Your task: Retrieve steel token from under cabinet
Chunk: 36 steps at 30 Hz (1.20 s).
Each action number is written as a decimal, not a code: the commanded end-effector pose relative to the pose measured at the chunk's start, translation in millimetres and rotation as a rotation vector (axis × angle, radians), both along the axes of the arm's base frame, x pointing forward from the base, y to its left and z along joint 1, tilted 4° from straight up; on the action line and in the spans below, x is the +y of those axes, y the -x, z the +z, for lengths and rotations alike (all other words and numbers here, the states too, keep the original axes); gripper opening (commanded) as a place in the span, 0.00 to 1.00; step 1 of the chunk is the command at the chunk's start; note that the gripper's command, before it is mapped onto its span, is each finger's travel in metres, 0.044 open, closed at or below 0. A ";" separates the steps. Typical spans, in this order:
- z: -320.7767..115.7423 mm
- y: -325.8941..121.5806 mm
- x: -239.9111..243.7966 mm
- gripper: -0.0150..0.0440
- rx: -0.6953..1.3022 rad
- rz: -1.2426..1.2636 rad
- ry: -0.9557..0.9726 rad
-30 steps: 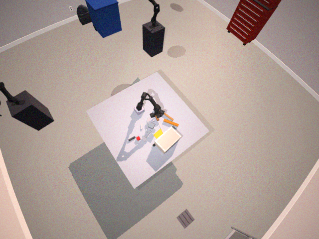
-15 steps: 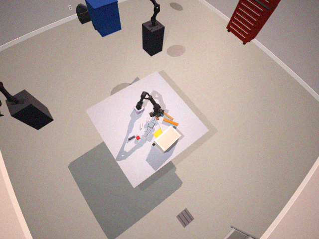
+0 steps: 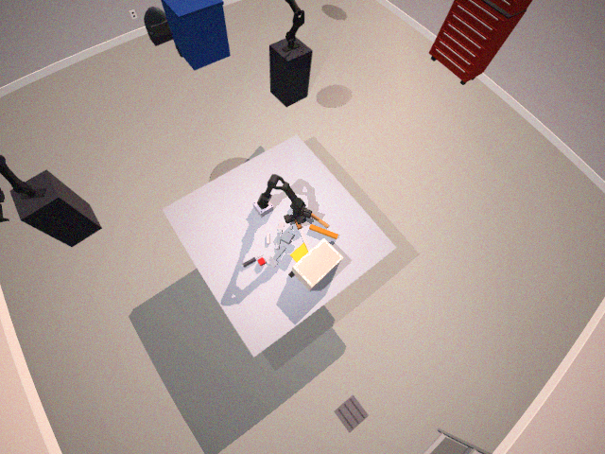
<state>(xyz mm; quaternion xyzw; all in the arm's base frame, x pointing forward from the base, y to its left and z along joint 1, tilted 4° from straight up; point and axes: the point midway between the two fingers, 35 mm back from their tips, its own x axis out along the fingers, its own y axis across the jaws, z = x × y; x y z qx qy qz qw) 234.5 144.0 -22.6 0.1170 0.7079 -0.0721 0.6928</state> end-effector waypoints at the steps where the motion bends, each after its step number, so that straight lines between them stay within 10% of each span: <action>1: -0.2 -7.0 -1.3 0.25 0.001 0.002 -0.001; 36: -0.1 -54.8 -13.4 0.25 -0.002 0.003 0.001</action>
